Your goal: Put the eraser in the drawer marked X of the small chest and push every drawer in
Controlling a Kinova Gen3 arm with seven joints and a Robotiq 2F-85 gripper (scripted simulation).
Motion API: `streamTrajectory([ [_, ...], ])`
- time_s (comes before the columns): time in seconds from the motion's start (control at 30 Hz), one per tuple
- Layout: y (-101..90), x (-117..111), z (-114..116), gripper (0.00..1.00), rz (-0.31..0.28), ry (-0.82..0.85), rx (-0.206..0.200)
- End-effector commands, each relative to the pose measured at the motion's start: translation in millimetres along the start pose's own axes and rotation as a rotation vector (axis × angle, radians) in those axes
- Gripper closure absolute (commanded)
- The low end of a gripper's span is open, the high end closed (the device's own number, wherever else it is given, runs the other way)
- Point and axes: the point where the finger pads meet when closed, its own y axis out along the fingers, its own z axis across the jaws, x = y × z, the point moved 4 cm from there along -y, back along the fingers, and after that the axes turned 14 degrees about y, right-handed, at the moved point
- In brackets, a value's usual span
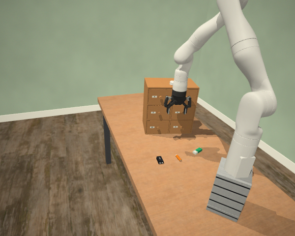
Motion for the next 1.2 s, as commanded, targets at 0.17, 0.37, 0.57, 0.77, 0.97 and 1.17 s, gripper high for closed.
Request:
streamTrajectory([
  [0.17, 1.5, 24.5, -78.0, 0.00, 0.001, -0.039, -0.003],
  [0.37, 1.4, 29.4, -94.7, 0.00, 0.001, -0.039, -0.003],
  [0.57, 1.4, 30.3, -97.9, 0.00, 0.001, -0.039, -0.003],
  [0.77, 1.5, 30.3, -97.9, 0.00, 0.002, -0.039, -0.003],
  [0.97, 1.7, 30.2, -97.9, 0.00, 0.004, -0.039, -0.004],
  [1.17, 2.3, 30.1, -98.0, 0.00, 0.010, -0.039, -0.006],
])
